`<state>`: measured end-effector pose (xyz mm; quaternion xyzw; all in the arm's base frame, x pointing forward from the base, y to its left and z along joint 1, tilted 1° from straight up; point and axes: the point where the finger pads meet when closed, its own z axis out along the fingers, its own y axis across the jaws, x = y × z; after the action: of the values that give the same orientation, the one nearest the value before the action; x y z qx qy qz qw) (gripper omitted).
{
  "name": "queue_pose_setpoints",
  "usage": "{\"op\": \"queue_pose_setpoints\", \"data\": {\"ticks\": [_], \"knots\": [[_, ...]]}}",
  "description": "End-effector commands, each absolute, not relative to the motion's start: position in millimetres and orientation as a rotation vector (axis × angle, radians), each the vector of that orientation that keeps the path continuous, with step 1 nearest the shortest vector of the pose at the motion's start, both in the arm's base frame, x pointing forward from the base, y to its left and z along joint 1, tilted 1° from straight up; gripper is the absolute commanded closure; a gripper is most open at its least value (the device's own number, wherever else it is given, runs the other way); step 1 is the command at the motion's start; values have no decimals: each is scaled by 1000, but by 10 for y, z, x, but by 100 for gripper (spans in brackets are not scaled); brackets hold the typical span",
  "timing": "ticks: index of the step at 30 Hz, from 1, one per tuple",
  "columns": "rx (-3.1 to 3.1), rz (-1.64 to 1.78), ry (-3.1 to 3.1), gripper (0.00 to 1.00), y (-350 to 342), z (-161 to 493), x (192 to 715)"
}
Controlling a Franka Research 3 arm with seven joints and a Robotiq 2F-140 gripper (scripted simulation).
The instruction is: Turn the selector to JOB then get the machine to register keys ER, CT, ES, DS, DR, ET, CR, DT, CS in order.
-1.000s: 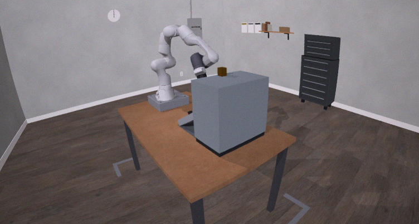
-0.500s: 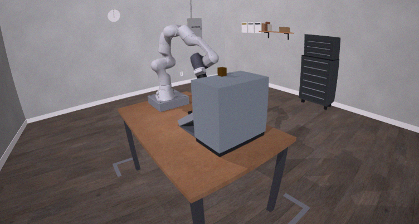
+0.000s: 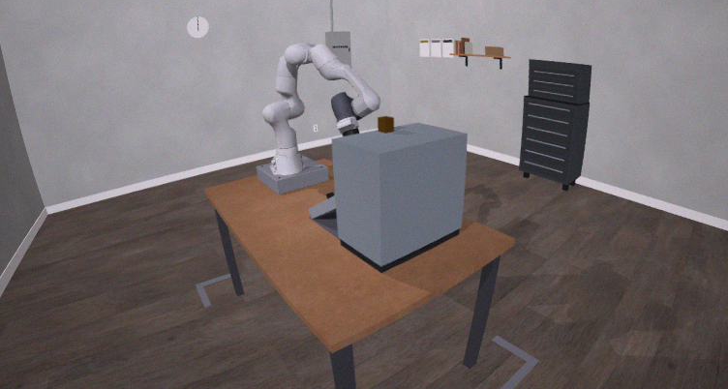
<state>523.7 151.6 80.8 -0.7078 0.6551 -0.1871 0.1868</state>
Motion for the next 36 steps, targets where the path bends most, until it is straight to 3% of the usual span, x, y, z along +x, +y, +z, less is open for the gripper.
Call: {"op": "queue_pose_setpoints", "data": {"ticks": [1,36], "knots": [[-1961,-522,1857,90,1532,781,5249],[-1961,-522,1857,90,1533,744,5271]]}}
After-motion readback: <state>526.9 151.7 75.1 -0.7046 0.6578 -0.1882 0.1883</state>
